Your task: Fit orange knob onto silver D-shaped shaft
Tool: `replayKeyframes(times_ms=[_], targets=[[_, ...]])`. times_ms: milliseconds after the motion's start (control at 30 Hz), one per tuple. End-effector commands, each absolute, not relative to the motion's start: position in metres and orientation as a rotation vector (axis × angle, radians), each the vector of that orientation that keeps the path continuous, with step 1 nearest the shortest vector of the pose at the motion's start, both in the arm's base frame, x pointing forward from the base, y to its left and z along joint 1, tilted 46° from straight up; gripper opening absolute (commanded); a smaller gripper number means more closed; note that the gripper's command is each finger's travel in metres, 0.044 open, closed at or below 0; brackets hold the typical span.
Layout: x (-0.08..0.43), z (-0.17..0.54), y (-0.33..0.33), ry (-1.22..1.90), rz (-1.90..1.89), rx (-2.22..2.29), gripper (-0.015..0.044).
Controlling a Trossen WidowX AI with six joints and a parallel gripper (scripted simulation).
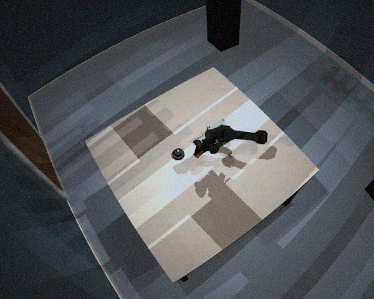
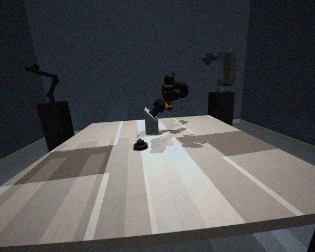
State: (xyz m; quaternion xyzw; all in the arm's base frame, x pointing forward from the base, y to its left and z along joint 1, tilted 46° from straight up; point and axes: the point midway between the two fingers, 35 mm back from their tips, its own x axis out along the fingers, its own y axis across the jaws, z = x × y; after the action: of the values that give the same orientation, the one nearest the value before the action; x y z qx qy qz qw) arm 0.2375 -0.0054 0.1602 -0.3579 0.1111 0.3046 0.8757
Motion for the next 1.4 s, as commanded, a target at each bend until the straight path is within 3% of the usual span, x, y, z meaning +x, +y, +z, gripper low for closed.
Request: replayKeyframes(times_ms=[0,1367], targets=[[0.241,0.159,-0.003,0.257,0.695,-0.755,0.0],[0.265,0.121,0.039,0.541,1.384,-0.661,0.0]])
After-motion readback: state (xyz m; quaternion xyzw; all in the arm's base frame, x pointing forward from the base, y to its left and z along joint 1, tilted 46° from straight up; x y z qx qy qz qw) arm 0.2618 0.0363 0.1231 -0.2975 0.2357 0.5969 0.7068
